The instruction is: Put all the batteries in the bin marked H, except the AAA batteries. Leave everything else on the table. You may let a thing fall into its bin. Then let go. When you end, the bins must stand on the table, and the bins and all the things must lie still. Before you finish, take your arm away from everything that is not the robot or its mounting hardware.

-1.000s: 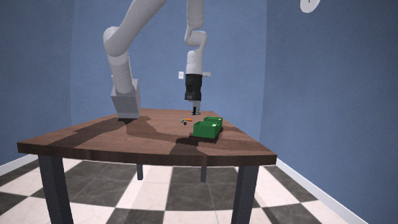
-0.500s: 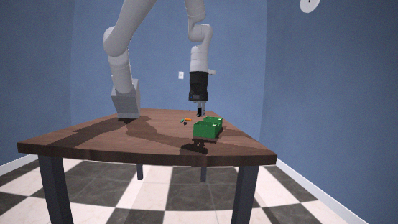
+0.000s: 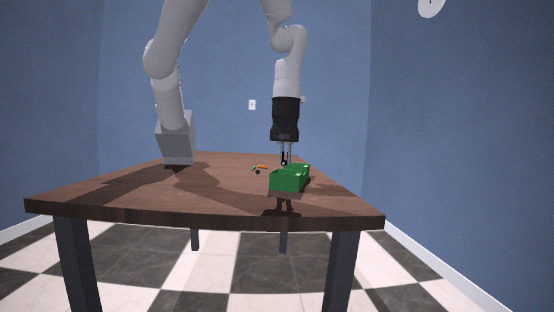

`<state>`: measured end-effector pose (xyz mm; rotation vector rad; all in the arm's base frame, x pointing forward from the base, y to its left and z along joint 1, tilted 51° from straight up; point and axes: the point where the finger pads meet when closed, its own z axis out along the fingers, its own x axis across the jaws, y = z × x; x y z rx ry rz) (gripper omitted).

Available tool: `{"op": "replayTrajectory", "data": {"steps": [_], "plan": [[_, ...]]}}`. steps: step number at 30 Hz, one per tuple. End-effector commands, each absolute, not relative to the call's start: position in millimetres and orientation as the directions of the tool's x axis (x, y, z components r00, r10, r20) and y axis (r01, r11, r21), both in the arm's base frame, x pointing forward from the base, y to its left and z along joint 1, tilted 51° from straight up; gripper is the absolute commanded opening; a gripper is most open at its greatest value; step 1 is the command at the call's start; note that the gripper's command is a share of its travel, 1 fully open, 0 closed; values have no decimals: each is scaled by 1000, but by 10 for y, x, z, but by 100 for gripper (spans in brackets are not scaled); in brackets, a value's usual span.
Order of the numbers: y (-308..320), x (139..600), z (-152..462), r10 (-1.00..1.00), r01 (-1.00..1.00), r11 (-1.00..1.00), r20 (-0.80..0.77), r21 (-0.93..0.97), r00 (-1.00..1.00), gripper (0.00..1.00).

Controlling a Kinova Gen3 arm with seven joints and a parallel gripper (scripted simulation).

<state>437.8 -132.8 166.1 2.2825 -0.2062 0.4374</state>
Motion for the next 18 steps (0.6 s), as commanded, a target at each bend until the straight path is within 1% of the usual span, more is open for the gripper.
{"op": "replayTrajectory", "data": {"steps": [1, 11, 18], "plan": [[-1332, 4399, 1675, -12, -274, -680, 364, 680, 931, 31], [-1306, 4395, 1644, -11, -276, -680, 368, 679, 930, 31], [-1439, 4428, 1551, -11, -278, -680, 369, 679, 929, 31]]}}
